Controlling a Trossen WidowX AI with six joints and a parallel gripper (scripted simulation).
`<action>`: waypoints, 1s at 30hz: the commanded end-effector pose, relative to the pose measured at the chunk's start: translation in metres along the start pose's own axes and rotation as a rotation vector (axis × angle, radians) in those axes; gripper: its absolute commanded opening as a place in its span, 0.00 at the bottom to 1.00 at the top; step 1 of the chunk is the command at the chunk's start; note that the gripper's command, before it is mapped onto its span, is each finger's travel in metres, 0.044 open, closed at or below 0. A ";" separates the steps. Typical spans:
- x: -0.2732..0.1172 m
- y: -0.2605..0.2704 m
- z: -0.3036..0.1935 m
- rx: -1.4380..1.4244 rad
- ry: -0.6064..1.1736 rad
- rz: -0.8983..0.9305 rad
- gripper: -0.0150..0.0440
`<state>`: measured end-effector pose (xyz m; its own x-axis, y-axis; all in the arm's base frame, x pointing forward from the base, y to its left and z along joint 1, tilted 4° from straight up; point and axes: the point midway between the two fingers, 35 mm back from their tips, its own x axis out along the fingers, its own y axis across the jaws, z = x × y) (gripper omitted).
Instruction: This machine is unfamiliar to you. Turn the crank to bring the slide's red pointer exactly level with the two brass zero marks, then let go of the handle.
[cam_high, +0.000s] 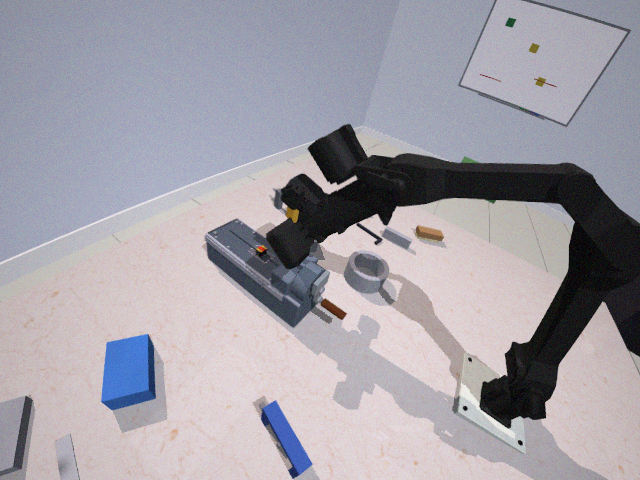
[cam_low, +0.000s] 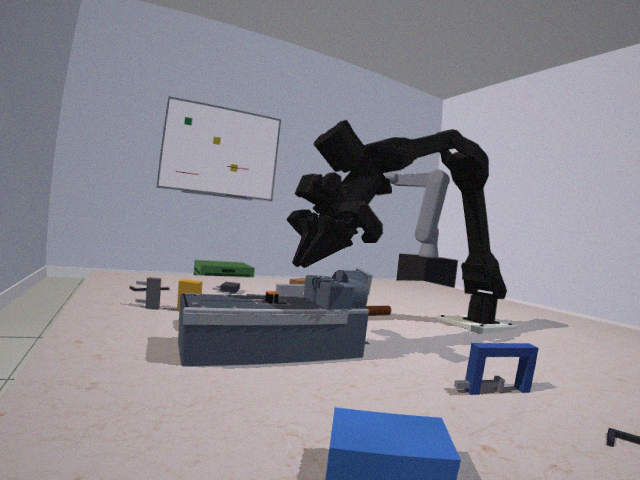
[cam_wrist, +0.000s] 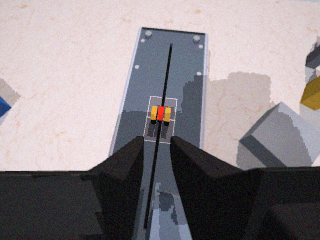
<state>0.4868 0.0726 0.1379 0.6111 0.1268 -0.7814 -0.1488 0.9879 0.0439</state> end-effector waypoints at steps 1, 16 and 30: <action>0.000 0.000 0.000 0.000 0.000 -0.001 0.52; 0.000 0.000 0.000 0.000 0.000 -0.001 0.87; 0.000 0.000 0.000 0.000 0.000 -0.001 0.25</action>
<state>0.4868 0.0725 0.1379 0.6111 0.1260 -0.7814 -0.1485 0.9880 0.0433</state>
